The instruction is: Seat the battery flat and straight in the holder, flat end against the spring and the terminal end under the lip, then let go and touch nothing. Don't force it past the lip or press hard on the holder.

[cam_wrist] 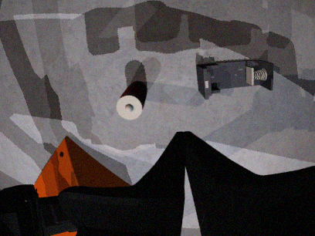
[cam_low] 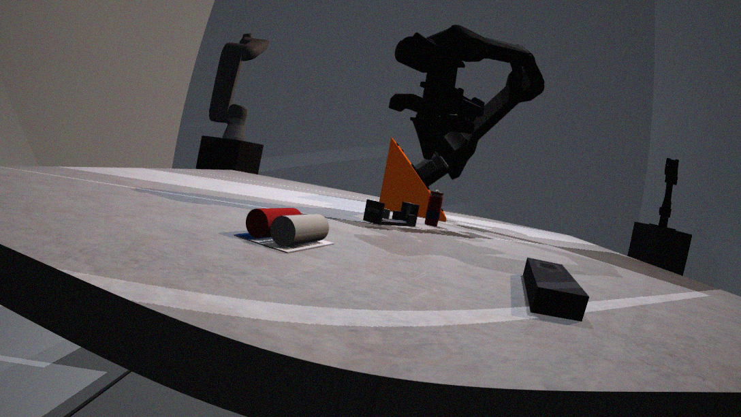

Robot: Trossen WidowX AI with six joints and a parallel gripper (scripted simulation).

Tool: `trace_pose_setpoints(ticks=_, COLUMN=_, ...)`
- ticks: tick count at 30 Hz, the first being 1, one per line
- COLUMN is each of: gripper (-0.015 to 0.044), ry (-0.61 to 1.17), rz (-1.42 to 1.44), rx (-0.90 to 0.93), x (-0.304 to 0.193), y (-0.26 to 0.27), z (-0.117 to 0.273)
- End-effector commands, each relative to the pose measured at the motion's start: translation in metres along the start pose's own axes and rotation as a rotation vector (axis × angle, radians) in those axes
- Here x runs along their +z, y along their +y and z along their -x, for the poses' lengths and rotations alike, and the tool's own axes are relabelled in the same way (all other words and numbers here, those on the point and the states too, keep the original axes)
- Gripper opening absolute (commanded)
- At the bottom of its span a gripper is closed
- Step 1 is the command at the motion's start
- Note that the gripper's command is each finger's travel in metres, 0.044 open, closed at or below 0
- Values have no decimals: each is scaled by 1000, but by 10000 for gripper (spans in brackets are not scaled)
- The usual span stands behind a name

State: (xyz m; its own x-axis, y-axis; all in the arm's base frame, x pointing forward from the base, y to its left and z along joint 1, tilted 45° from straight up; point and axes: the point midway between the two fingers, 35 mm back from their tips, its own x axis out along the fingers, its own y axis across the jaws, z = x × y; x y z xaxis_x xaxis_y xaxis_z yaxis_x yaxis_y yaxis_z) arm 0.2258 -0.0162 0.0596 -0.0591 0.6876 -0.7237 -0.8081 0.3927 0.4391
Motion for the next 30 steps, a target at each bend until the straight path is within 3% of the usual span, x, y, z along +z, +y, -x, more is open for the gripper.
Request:
trace_pose_setpoints(ticks=1, gripper=0, ry=-8, rz=2, rx=7, x=1, y=-2, z=-18)
trace_pose_setpoints(ticks=9, gripper=0, ry=-13, rz=3, rx=10, x=2, y=1, z=-77)
trace_pose_setpoints(ticks=30, gripper=0, ry=-13, rz=2, rx=12, x=4, y=27, z=-76)
